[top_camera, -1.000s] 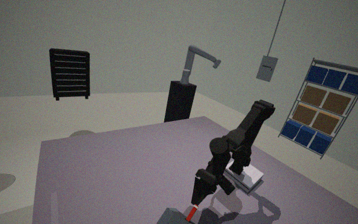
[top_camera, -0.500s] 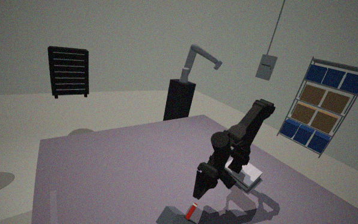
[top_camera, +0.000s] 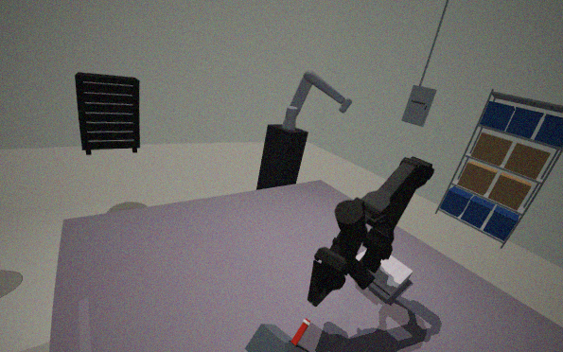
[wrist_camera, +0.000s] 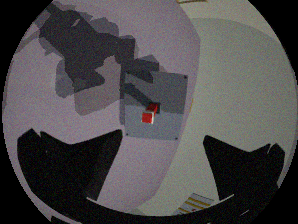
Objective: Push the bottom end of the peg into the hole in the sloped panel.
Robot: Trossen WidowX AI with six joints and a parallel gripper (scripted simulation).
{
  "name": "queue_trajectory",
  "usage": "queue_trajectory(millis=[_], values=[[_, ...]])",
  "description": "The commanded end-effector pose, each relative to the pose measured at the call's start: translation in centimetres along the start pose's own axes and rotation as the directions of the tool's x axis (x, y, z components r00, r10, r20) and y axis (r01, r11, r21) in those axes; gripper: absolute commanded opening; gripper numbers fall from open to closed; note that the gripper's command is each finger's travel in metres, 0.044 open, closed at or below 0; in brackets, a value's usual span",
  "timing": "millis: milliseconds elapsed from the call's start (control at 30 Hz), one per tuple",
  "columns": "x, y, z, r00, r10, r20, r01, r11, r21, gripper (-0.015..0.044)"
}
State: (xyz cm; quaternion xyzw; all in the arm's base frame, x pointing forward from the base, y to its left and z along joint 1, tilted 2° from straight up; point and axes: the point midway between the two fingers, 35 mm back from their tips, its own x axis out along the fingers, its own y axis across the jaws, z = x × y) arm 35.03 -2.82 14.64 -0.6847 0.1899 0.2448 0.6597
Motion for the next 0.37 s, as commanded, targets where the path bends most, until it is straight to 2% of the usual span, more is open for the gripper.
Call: queue_trajectory(millis=[0,333], values=[[-0.3,0.2,0.1,1.000,0.005,0.005,-0.005,1.000,-0.003,0.0440],[-1.4,0.0,0.0,1.000,0.005,0.004,-0.005,1.000,-0.002,0.0440]])
